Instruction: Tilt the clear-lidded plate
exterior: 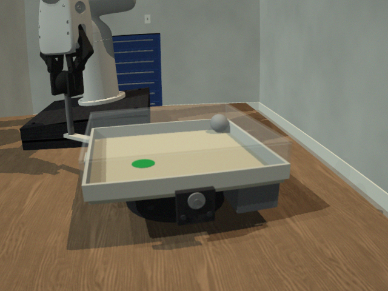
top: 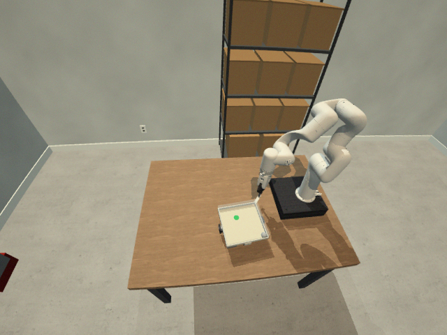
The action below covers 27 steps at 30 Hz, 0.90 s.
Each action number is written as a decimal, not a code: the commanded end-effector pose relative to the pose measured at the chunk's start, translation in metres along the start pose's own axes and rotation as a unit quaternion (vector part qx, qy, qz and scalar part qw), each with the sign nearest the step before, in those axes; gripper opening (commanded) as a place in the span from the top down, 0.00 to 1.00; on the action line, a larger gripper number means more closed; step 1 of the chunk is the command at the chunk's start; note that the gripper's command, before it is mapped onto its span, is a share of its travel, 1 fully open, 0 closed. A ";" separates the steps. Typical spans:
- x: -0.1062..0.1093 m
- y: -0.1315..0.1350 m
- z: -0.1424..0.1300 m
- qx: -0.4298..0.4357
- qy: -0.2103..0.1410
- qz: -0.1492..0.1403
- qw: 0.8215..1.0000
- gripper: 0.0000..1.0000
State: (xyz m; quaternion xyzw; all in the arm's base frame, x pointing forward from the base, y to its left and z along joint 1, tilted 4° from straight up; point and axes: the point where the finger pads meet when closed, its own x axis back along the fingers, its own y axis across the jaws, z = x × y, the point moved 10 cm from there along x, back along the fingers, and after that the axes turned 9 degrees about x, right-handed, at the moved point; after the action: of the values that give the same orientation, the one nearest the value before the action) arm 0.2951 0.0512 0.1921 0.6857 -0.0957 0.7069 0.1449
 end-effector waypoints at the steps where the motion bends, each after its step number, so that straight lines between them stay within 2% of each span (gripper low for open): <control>1: 0.004 -0.002 0.002 -0.001 0.004 0.002 1.000 1.00; 27: 0.002 0.000 0.002 -0.001 0.004 0.002 1.000 1.00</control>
State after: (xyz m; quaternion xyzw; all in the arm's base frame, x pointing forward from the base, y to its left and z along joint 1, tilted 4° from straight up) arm 0.2952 0.0510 0.1921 0.6847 -0.0960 0.7078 0.1448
